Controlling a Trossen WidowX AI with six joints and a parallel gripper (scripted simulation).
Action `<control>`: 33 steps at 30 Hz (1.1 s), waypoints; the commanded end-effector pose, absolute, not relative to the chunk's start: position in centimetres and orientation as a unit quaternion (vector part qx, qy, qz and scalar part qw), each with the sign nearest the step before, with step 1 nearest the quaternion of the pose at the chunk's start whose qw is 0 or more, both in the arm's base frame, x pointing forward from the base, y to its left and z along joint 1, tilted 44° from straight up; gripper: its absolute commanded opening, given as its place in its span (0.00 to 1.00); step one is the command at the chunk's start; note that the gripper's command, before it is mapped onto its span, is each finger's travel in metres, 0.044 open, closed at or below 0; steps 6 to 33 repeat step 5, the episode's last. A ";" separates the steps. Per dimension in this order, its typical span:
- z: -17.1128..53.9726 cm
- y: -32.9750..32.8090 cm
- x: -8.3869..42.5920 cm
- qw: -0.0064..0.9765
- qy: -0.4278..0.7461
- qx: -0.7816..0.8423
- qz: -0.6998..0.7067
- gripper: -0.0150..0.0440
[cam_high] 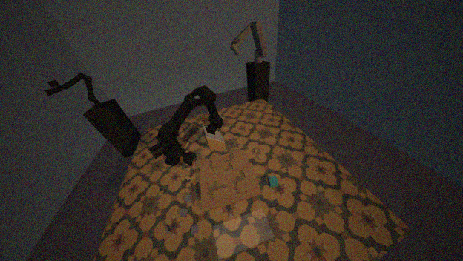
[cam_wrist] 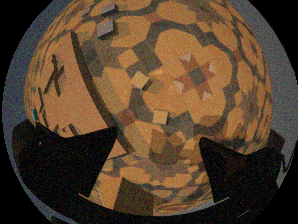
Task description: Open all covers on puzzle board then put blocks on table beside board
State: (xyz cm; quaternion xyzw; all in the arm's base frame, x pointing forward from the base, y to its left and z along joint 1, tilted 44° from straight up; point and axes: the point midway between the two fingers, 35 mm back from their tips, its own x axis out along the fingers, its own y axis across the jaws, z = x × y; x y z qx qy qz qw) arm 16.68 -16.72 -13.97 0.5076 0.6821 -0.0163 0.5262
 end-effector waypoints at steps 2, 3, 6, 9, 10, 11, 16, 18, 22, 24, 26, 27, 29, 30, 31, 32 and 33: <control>-12.9 -17.9 16.6 0.529 0.682 0.505 -0.017 1.00; -12.8 -18.0 16.5 0.529 0.682 0.505 -0.017 1.00; -12.7 -18.1 16.7 0.534 0.680 0.502 -0.017 1.00; -12.7 -18.1 16.7 0.534 0.680 0.502 -0.017 1.00; -12.7 -18.1 16.7 0.534 0.680 0.502 -0.017 1.00; -12.7 -18.1 16.7 0.534 0.680 0.502 -0.017 1.00; -12.7 -18.1 16.7 0.534 0.680 0.502 -0.017 1.00; -12.7 -18.1 16.7 0.534 0.680 0.502 -0.017 1.00; -12.7 -18.1 16.7 0.534 0.680 0.502 -0.017 1.00; -12.7 -18.1 16.7 0.534 0.680 0.502 -0.017 1.00; -12.7 -18.1 16.7 0.534 0.680 0.502 -0.017 1.00; -12.7 -18.1 16.7 0.534 0.680 0.502 -0.017 1.00; -12.7 -18.1 16.7 0.534 0.680 0.502 -0.017 1.00; -12.7 -18.1 16.7 0.534 0.680 0.502 -0.017 1.00; -12.7 -18.1 16.7 0.534 0.680 0.502 -0.017 1.00; -12.7 -18.1 16.7 0.534 0.680 0.502 -0.017 1.00; -12.7 -18.1 16.7 0.534 0.680 0.502 -0.017 1.00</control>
